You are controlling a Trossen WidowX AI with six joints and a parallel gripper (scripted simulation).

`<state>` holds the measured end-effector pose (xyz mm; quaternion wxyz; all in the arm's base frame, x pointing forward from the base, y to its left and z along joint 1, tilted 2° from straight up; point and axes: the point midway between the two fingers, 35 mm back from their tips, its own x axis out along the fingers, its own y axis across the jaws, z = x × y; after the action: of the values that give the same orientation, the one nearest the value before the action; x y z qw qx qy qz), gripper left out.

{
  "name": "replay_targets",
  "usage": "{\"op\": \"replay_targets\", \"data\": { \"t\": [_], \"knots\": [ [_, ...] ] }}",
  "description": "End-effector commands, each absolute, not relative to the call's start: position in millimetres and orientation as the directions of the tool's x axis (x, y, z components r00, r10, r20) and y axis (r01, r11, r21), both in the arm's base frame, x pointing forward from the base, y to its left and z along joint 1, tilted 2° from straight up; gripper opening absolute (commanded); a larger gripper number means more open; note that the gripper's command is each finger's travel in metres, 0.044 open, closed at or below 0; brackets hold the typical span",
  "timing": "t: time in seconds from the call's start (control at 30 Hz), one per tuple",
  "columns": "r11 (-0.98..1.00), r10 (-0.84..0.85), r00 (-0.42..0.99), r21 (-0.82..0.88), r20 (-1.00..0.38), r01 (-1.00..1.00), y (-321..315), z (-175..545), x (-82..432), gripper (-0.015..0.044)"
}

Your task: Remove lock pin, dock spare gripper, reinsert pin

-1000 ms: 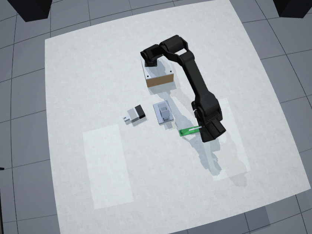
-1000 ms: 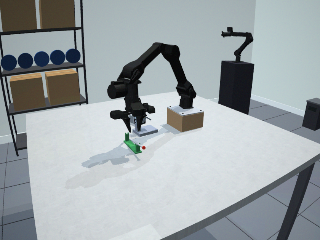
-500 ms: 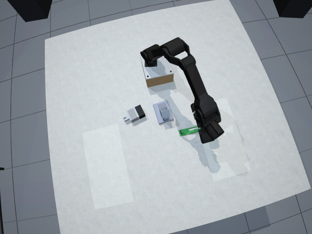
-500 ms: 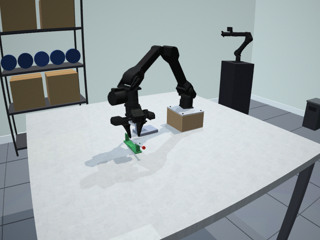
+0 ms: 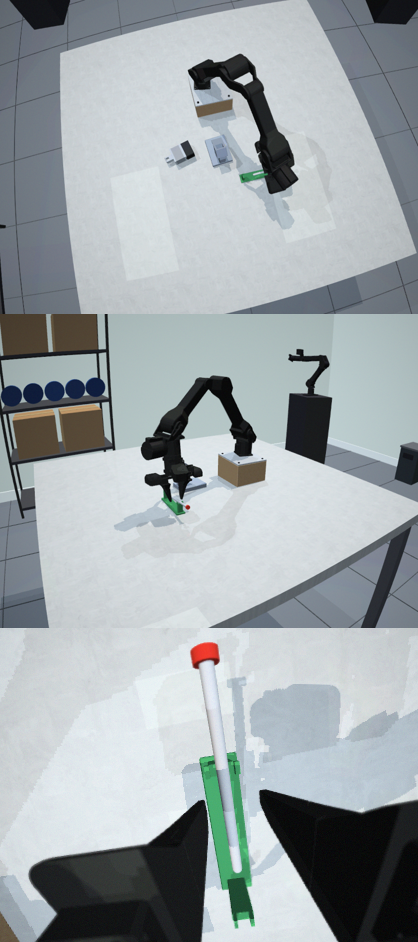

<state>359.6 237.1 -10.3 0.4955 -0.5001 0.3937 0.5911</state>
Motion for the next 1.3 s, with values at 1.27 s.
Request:
{"op": "replay_targets", "data": {
  "t": [1.27],
  "knots": [
    [-0.201,0.183,-0.024,-0.014,-0.983,-0.980,235,-20,356,0.0000]
  ]
}}
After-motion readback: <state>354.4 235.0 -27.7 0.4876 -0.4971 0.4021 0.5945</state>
